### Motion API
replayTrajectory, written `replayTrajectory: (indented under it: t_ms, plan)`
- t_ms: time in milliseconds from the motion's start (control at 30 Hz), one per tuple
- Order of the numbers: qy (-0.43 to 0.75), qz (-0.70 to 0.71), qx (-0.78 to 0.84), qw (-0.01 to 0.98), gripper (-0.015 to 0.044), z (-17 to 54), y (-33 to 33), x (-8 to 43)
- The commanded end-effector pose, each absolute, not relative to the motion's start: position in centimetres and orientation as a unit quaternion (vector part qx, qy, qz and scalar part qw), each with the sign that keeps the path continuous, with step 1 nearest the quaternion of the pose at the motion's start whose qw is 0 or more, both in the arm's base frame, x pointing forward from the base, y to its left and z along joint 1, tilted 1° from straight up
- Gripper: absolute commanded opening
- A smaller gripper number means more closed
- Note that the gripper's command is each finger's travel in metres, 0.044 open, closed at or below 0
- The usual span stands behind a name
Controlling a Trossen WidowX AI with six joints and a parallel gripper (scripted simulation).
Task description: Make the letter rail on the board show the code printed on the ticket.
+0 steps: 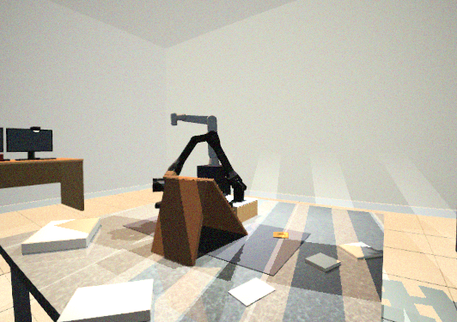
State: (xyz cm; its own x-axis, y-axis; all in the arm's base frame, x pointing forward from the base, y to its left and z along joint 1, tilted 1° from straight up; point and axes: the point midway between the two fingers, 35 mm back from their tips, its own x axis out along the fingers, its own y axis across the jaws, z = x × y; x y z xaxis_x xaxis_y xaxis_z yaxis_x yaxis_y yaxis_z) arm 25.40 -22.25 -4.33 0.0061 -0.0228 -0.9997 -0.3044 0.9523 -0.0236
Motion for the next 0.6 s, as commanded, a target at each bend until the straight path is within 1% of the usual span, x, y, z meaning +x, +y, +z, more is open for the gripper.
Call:
replayTrajectory:
  t_ms: [0, 133, 567]
  plan:
    - [0.699, 0.1, -0.119, 0.698, 0.034, -4.51, -22.32, 25.32]
    - [0.699, 0.1, -0.119, 0.698, 0.034, -4.51, -22.32, 25.32]
    - [0.699, 0.1, -0.119, 0.698, 0.0253, -4.51, -22.24, 25.3]
